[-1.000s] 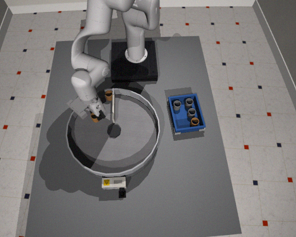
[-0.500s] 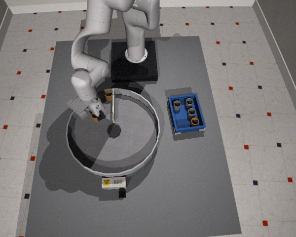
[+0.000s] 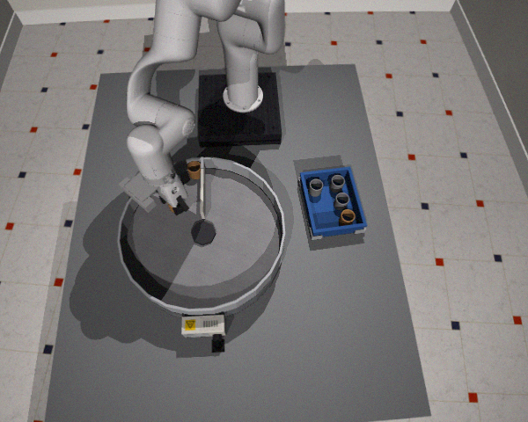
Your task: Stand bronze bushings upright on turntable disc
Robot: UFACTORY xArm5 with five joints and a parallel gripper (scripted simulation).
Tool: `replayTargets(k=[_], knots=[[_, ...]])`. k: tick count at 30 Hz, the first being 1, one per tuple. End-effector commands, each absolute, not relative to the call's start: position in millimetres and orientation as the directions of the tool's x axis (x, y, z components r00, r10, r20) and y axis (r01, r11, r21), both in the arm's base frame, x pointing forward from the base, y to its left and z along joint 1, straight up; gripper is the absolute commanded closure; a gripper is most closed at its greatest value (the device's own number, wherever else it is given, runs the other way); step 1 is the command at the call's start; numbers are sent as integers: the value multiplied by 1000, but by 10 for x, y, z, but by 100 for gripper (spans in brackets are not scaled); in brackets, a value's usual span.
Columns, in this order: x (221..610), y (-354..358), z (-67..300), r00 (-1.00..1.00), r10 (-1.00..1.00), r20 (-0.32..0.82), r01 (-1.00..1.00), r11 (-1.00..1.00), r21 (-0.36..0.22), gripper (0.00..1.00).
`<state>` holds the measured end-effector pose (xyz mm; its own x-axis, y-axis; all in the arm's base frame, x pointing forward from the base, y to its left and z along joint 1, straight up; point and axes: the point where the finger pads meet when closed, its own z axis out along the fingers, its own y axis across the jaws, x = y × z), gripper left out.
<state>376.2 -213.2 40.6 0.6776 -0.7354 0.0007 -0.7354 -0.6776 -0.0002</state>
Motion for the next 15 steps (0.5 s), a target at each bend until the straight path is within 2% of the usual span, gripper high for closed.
replayTargets(k=[1,15], knots=[[3776,-2140,421,678,-735,5,-735,-678,-2,51],[3775,-2140,508,678,-735,5,-735,-678,-2,51]])
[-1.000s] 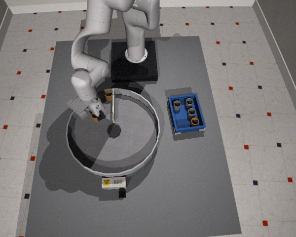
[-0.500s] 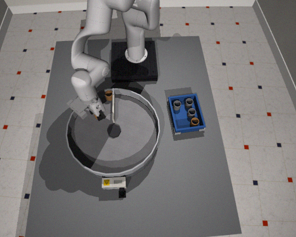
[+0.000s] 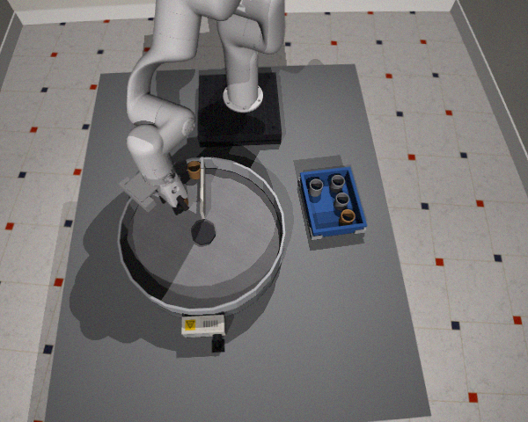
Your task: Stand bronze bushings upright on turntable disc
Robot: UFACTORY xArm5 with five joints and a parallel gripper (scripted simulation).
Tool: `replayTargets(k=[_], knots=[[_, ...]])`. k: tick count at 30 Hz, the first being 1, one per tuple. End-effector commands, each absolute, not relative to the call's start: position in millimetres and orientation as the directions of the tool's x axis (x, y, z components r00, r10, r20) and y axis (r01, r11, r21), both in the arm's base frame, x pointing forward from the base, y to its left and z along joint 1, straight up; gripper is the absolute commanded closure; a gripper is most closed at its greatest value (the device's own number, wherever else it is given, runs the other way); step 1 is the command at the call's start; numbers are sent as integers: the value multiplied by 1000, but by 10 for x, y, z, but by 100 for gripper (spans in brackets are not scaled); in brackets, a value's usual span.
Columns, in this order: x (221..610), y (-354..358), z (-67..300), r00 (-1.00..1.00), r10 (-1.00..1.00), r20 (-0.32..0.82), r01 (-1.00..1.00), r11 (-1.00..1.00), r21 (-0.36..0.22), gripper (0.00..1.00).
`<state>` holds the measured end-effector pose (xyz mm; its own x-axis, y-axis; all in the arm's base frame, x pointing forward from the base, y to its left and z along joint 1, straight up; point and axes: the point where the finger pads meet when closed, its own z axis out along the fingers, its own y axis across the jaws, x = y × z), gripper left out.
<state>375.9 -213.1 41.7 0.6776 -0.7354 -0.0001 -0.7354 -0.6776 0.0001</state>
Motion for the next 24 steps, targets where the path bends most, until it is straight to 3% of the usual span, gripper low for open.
replayTargets(k=[1,12,24], knots=[[3775,-2140,547,678,-735,5,-735,-678,-2,51],[3774,-2139,920,678,-735,5,-735,-678,-2,51],[3773,-2139,950,678,-735,5,-735,-678,-2,51]])
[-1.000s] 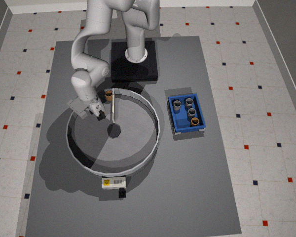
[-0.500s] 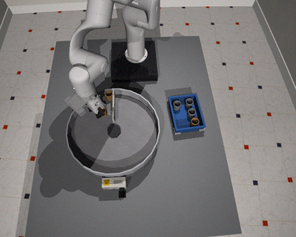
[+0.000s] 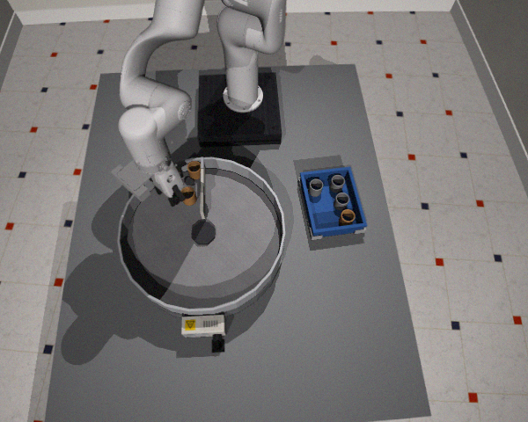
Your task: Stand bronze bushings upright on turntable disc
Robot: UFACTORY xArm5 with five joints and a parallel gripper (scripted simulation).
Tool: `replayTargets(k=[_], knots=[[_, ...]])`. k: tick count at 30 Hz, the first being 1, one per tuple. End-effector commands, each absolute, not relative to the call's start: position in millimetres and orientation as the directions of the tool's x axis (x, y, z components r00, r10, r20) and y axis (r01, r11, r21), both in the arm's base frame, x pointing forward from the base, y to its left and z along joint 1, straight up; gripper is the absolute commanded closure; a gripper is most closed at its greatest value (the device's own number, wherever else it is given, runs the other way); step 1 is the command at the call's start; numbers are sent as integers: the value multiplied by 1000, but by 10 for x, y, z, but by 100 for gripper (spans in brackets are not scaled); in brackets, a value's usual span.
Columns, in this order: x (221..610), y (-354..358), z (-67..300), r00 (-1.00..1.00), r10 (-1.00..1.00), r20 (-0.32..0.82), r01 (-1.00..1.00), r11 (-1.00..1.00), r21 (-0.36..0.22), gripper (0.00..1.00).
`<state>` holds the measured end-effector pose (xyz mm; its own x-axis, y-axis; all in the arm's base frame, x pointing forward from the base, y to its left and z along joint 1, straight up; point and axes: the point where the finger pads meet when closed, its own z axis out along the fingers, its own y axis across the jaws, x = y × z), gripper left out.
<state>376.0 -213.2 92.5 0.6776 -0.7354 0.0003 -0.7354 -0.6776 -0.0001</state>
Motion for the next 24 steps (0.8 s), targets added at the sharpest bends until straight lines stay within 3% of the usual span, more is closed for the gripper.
replayTargets(k=[1,24], knots=[[3773,-2139,950,678,-735,5,-735,-678,-2,51],[3778,-2113,950,671,-741,5,-741,-671,-2,52]])
